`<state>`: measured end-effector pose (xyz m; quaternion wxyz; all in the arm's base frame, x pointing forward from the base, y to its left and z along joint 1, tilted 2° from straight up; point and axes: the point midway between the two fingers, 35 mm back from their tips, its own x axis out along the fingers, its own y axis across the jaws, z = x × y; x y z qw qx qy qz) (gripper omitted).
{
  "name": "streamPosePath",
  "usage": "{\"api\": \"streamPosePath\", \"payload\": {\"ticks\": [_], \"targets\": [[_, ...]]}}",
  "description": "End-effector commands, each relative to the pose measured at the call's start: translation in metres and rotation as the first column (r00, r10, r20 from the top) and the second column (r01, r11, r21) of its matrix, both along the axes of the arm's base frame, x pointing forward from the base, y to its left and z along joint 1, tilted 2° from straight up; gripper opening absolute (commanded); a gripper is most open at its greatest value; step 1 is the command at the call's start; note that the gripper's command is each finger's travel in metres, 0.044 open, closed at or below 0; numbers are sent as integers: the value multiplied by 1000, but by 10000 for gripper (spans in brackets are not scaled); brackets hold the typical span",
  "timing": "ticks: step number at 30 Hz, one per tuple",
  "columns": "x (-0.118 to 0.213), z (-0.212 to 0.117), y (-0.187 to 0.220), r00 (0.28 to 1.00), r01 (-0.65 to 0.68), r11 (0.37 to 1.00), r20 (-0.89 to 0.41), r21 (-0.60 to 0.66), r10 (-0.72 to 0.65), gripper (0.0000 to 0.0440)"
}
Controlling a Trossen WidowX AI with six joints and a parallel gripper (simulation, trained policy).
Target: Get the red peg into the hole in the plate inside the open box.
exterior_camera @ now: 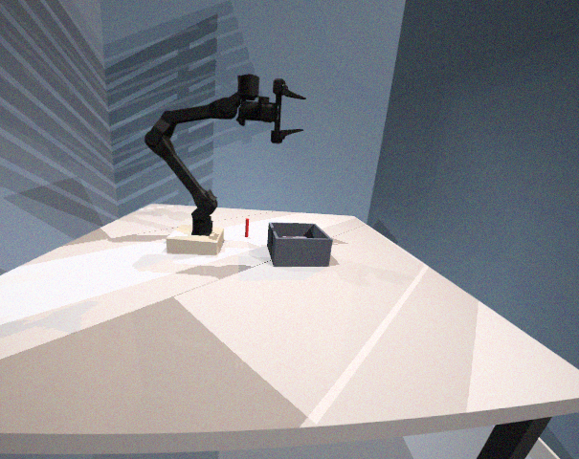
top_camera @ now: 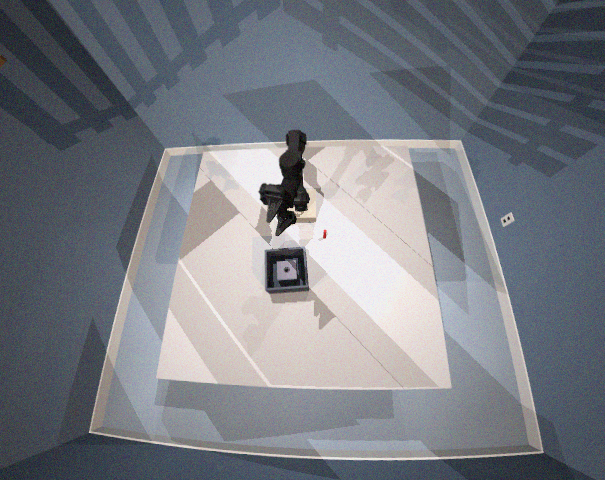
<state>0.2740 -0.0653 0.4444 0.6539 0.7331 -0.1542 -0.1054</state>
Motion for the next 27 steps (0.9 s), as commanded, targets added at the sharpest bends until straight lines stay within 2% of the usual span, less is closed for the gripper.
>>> {"api": "streamPosePath", "payload": {"ticks": [1,7,13,20,27], "targets": [[13,-31,11,989,-43,999,-140,-17,40,440],[23,-73,29,938,-118,992,-332,-35,99,440],[25,-113,49,848,-204,978,-508,-48,152,440],[18,-154,72,701,-317,947,-684,-49,199,440],[3,-192,95,521,-435,900,-823,-30,225,440]]}}
